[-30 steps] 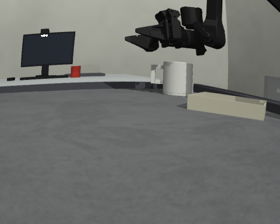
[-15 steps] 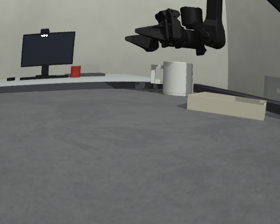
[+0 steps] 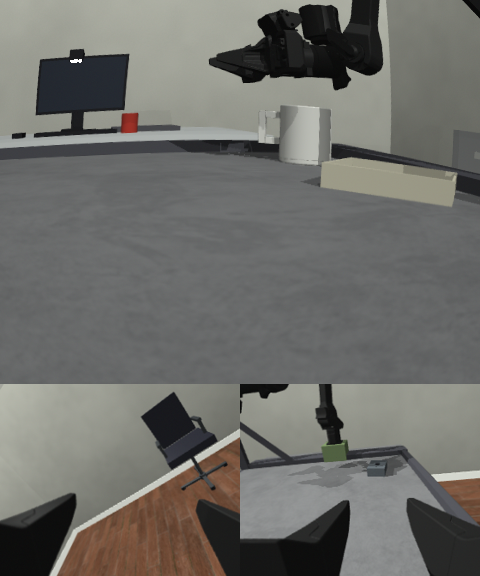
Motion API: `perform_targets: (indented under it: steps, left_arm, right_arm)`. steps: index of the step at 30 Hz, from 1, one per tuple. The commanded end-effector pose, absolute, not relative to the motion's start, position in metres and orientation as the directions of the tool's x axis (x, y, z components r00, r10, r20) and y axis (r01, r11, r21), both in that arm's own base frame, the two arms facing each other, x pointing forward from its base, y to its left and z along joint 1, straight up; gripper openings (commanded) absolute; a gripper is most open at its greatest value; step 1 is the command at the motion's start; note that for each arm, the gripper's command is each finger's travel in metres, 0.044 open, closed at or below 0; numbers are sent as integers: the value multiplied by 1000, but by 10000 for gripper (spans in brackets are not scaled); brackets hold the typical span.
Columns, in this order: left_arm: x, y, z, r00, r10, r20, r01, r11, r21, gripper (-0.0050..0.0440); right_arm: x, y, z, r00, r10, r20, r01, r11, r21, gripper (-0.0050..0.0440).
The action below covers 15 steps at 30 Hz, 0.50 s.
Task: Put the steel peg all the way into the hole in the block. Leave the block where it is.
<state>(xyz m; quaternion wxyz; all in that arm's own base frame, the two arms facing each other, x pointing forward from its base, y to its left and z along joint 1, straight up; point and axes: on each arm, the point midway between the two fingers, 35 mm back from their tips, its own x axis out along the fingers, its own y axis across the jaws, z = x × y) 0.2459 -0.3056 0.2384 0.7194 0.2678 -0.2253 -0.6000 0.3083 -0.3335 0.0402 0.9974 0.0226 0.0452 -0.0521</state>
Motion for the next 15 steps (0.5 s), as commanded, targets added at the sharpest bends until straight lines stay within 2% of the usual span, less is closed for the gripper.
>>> perform_targets:
  steps: [1, 11, 13, 15]
  left_arm:
    - [300, -301, 247, 338, -940, -46, 789, 257, 558, 440]
    - [391, -254, 233, 621, -762, -182, 769, 549, 327, 440]
    - [407, -241, 230, 666, -715, -211, 742, 608, 284, 440]
    - [407, -241, 230, 666, -715, -211, 742, 608, 284, 440]
  right_arm:
    - [317, -329, 53, 989, -106, -104, 104, 994, -24, 180]
    - [331, -314, 49, 981, -103, -166, 87, 991, -106, 180]
    - [334, -311, 48, 978, -102, -181, 80, 989, -125, 180]
    - [334, -311, 48, 978, -102, -181, 80, 989, -125, 180]
